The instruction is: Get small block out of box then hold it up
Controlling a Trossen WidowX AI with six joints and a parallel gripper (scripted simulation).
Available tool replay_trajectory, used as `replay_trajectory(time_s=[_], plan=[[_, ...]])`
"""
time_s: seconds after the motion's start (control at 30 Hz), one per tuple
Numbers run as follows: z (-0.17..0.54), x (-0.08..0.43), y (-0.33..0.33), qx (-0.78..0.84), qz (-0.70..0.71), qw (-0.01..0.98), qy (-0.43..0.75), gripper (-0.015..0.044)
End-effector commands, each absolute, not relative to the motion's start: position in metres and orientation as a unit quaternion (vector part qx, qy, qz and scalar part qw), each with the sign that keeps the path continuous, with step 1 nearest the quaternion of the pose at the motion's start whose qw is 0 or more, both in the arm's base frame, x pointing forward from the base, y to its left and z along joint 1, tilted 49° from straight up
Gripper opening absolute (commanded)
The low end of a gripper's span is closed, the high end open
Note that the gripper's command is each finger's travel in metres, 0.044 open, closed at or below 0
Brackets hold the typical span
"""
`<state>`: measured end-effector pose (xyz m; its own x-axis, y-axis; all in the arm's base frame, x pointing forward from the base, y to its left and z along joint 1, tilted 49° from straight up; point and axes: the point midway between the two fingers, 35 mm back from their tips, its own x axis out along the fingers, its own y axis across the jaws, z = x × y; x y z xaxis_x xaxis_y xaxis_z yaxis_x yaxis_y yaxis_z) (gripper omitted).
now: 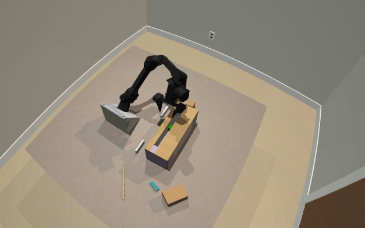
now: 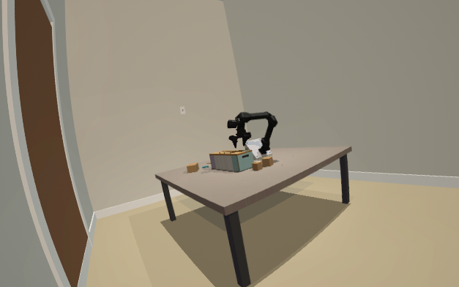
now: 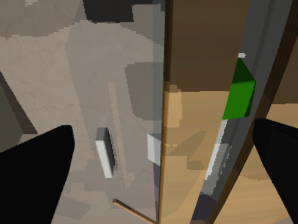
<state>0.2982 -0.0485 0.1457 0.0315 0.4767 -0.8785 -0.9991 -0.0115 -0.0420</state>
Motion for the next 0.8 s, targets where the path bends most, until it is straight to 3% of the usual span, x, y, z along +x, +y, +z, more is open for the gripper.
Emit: replay_trajectory(time_s=[0.0, 0.77], plan=[[0.141, 0.298, -0.042, -0.372, 0.605, 0.612, 0.346, 0.0400], [0.119, 0.301, -0.012, -0.373, 0.605, 0.613, 0.346, 0.0400]])
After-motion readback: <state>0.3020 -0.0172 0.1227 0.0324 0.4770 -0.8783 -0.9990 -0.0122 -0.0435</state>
